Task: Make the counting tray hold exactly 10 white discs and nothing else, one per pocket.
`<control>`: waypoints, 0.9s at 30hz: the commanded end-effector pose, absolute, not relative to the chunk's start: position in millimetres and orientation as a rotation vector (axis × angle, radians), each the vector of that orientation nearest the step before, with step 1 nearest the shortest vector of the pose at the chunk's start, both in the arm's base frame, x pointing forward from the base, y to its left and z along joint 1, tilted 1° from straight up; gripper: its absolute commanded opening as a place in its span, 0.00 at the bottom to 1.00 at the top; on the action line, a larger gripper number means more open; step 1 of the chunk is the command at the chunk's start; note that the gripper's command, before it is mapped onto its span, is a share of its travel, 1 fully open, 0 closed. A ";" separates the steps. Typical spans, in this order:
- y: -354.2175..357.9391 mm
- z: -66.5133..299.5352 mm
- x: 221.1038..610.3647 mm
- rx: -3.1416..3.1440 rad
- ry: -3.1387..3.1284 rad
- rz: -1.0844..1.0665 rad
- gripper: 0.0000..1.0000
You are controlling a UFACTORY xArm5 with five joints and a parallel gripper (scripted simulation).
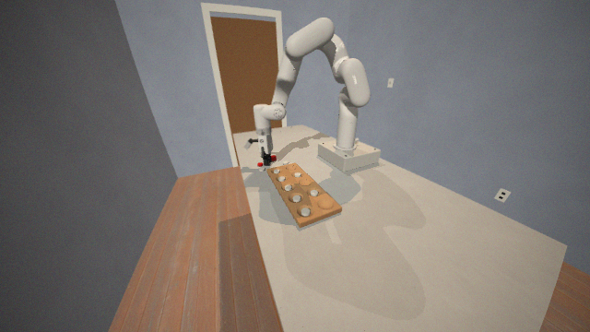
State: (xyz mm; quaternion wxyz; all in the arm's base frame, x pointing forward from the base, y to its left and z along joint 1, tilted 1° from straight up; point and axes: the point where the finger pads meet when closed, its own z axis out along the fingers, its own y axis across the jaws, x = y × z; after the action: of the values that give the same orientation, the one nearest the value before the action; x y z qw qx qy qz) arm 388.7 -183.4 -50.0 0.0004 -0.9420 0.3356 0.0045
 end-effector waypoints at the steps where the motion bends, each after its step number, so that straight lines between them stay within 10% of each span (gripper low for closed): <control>1: -183.8 -49.2 389.7 -2.959 1.054 0.010 0.00; 21: -183.8 -48.7 389.7 -2.959 1.054 0.010 0.00; 27: -184.6 0.2 390.3 -2.959 1.054 0.010 0.00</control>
State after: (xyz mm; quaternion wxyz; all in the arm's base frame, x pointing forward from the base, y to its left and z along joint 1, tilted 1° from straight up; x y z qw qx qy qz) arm 386.6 -182.5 -36.6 0.0008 -0.9420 0.3356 0.0087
